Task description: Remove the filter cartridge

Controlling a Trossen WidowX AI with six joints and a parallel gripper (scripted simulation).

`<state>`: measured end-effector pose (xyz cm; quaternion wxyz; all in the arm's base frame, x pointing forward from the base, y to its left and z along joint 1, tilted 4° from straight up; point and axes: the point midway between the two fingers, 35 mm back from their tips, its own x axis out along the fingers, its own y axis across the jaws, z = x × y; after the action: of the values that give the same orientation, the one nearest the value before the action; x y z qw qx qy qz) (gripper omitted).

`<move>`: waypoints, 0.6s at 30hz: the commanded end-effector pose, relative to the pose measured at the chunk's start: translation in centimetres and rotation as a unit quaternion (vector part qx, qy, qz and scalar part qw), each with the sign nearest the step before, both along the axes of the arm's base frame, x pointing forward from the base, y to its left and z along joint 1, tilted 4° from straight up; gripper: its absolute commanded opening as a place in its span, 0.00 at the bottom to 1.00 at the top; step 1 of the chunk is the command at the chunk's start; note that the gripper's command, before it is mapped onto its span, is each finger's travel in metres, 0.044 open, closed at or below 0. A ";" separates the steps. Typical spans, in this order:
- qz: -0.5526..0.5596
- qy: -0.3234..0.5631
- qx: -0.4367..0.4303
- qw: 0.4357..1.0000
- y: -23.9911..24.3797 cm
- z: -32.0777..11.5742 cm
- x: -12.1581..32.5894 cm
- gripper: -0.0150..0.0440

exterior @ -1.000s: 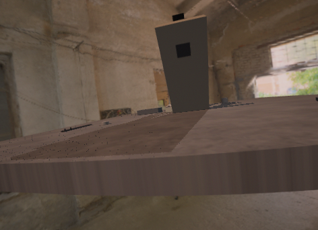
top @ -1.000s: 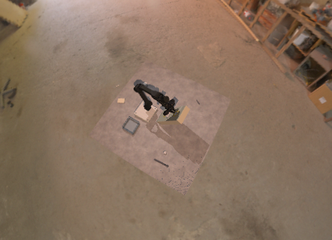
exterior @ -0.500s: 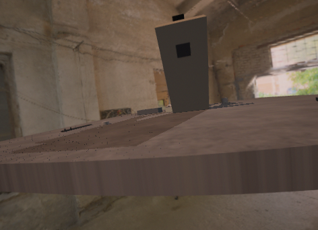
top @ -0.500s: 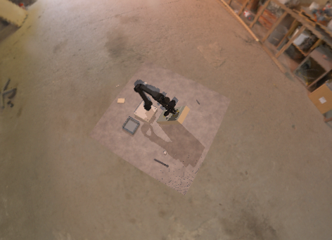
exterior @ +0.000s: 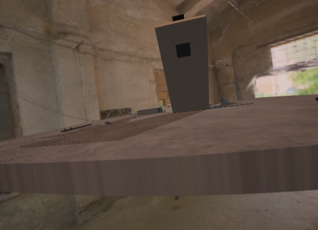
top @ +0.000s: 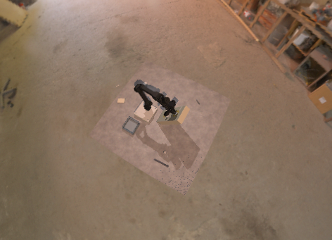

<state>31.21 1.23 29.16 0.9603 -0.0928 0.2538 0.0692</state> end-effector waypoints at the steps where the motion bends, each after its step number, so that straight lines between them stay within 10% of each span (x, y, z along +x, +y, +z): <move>1: -0.002 0.002 0.000 1.000 0.0 -0.1 0.1 0.40; 18: -0.002 0.002 0.000 1.000 0.0 -0.2 0.4 0.40</move>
<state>31.44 1.24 29.19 0.9607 -0.0929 0.2522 0.0693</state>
